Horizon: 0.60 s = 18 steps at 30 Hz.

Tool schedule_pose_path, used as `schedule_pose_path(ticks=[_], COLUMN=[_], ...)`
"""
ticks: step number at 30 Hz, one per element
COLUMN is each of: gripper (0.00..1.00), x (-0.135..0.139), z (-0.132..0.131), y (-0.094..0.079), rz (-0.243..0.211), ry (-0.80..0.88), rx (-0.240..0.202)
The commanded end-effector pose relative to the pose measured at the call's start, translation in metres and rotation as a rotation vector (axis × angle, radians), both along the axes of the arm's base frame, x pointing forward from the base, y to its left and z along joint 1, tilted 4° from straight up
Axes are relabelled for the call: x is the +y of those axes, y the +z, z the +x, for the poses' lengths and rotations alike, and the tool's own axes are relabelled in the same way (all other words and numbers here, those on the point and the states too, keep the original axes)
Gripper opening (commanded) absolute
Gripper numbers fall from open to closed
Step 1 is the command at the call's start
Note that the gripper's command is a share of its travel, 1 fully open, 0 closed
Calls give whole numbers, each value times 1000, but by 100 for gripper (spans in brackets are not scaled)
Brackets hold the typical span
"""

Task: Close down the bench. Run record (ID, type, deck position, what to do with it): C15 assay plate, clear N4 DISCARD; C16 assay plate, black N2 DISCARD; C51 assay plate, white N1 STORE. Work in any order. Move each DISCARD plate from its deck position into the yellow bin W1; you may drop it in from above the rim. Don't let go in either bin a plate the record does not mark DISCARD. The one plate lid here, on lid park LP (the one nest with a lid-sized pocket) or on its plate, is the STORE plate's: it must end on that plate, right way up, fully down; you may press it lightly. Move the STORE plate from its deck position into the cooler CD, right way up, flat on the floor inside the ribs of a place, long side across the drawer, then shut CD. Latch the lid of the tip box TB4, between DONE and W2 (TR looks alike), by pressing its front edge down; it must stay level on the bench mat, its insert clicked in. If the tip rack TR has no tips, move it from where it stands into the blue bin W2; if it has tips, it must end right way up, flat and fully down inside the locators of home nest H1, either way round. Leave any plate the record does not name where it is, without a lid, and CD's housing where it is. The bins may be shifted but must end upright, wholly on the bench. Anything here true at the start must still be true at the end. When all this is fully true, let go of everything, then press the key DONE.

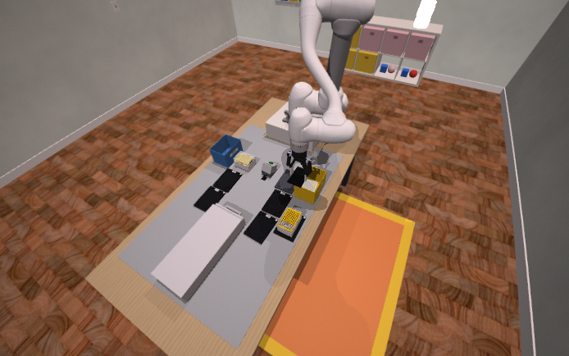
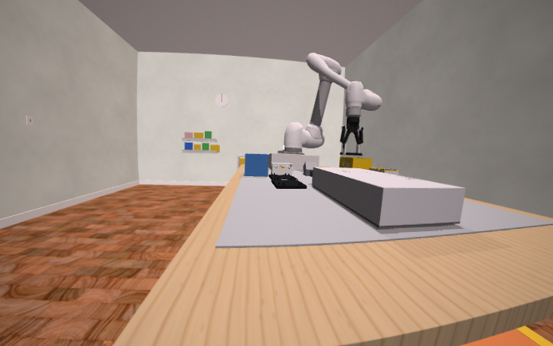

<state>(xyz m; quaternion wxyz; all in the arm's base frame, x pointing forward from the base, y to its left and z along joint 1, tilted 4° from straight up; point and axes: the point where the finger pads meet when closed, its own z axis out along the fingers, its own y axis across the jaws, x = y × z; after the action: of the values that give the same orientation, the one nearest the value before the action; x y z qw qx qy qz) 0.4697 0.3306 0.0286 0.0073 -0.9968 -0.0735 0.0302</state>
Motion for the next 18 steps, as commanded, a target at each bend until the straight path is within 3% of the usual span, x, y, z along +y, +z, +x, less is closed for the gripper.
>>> schedule_pose_path(ticks=[1, 18], gripper=[0, 0], x=[8, 37], z=[-8, -35], y=[1, 3], rz=[3, 3], ry=[0, 0], rx=[-2, -2])
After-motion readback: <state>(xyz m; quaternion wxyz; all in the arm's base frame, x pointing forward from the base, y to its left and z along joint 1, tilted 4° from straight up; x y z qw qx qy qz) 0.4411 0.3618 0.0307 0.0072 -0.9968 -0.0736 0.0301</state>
